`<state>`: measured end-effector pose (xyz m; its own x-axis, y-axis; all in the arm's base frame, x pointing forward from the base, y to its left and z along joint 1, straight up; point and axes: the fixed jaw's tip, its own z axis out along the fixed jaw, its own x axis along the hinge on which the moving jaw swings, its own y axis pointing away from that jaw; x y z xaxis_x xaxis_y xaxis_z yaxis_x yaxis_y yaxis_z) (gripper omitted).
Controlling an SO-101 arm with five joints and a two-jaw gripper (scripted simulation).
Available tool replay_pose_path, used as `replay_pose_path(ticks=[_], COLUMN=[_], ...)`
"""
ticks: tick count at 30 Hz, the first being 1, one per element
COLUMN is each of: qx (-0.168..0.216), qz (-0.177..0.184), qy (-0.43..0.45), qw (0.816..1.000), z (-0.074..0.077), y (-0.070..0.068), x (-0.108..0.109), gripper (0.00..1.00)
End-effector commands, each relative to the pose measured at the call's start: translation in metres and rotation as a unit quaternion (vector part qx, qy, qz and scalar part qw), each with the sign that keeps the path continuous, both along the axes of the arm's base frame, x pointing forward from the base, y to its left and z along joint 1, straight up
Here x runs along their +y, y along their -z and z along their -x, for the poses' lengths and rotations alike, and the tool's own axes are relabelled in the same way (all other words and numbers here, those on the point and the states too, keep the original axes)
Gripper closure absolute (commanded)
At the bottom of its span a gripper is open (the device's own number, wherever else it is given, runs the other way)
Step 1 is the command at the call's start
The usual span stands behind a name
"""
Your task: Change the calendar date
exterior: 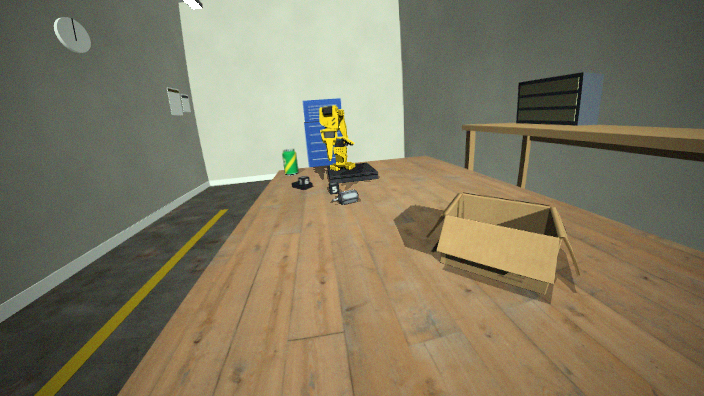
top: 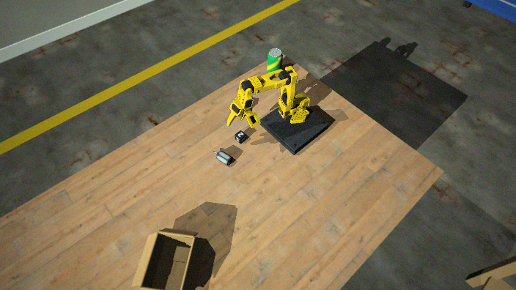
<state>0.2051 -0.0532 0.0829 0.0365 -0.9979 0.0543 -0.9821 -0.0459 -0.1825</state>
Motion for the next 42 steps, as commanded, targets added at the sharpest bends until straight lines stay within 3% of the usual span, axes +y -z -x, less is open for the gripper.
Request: replay_pose_path(ticks=[1, 6, 11, 33, 42], qx=[-0.044, -0.106, -0.133, -0.138, -0.145], qz=[0.009, 0.023, 0.03, 0.015, -0.02], qy=[-0.001, -0.002, -0.002, 0.04, 0.134], qw=[0.999, 0.994, 0.991, 0.989, 0.98], z=[-0.003, -0.004, -0.003, -0.004, -0.007], y=[-0.018, -0.041, -0.052, -0.051, -0.048], x=[0.002, 0.002, 0.002, 0.004, 0.008], gripper=[0.65, 0.65, 0.65, 0.65, 0.65])
